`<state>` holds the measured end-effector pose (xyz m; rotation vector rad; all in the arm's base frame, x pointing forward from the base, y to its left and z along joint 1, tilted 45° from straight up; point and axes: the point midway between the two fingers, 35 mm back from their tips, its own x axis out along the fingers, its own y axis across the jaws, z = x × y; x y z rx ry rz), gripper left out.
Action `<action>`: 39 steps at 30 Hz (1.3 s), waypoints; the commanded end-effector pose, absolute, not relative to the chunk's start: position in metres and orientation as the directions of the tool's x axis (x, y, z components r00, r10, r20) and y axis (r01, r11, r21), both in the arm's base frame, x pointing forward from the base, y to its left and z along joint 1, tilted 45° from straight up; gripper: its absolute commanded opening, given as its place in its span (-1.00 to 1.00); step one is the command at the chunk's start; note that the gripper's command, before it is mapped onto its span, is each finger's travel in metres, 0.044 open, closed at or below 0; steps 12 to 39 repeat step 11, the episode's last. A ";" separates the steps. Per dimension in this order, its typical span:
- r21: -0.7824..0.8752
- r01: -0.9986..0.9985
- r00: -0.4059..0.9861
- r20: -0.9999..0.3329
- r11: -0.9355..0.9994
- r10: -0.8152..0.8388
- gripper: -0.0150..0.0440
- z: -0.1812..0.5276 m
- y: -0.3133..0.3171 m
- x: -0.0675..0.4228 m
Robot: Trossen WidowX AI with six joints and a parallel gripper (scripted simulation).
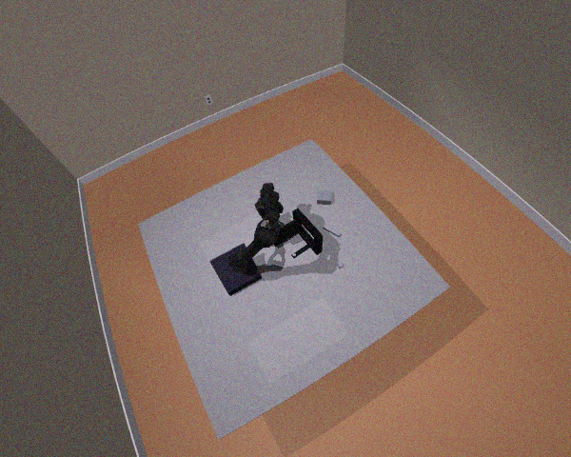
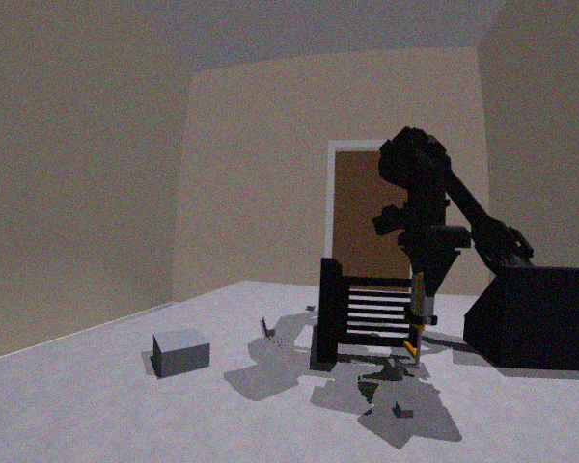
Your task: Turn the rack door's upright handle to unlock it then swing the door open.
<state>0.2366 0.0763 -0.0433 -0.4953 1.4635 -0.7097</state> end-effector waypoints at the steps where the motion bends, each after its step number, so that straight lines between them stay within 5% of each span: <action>1: -0.687 0.139 -0.027 -0.723 0.713 -0.691 0.52 -0.036 0.084 0.238; 39: -0.687 0.138 -0.027 -0.723 0.714 -0.690 0.52 -0.023 0.096 0.238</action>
